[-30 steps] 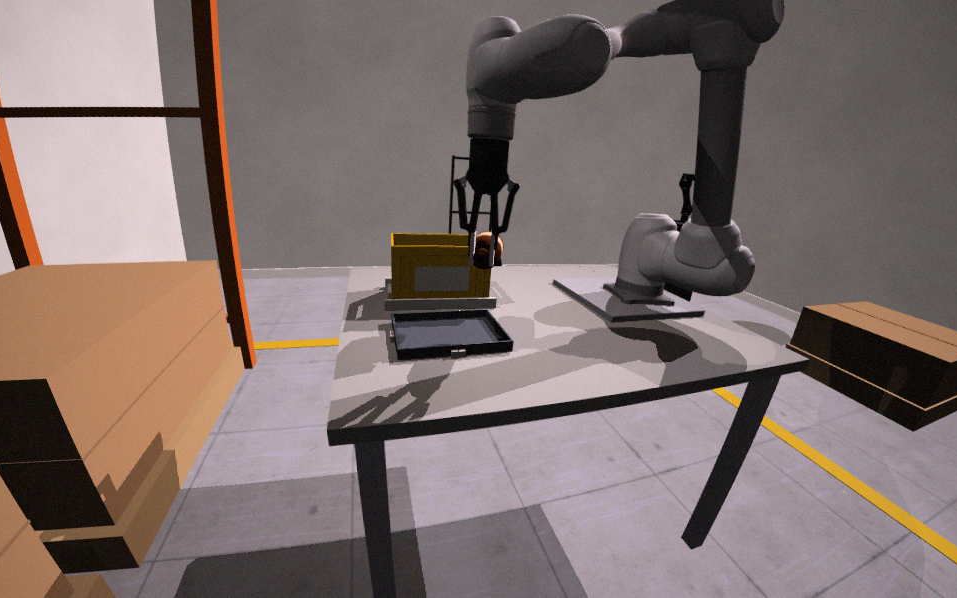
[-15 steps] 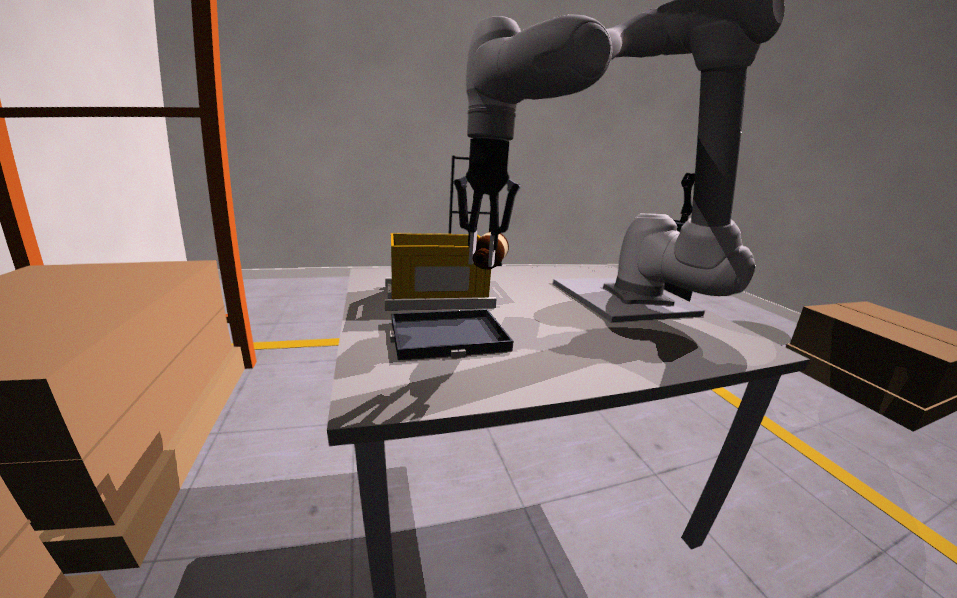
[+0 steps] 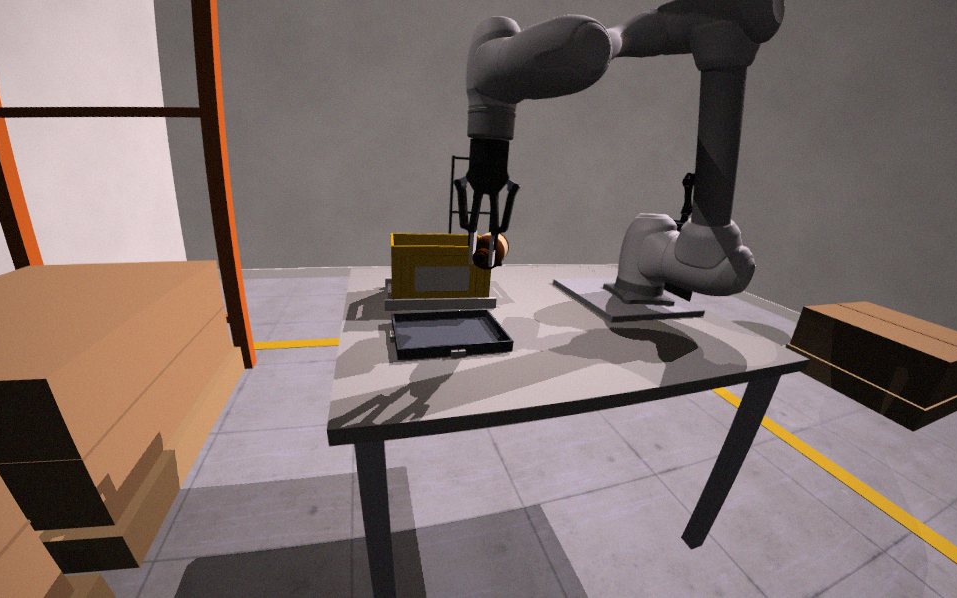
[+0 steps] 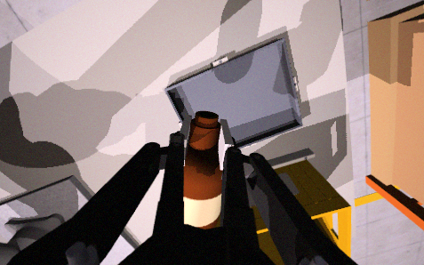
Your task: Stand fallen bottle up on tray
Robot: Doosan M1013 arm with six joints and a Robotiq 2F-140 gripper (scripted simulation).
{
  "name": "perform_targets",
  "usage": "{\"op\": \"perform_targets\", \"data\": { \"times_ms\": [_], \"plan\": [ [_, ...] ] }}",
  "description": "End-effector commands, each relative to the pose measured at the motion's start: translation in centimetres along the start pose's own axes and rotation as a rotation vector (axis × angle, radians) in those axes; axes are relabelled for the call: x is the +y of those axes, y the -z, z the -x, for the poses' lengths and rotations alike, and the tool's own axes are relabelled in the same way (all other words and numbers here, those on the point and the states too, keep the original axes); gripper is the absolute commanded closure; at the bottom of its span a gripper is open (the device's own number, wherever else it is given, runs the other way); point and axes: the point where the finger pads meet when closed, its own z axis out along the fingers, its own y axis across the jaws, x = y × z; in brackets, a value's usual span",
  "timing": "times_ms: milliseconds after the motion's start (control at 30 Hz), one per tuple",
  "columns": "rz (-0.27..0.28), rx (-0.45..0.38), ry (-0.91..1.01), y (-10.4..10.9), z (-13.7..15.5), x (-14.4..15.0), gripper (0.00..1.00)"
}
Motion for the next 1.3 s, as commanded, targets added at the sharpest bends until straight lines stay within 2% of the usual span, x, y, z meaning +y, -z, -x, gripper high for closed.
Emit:
{"op": "perform_targets", "data": {
  "times_ms": [0,800,1267],
  "plan": [
    [0.000,0.000,0.000,0.01,0.00,0.00,0.90],
    [0.000,0.000,-0.015,0.01,0.00,0.00,0.90],
    [0.000,0.000,-0.207,0.01,0.00,0.00,0.90]
  ]
}}
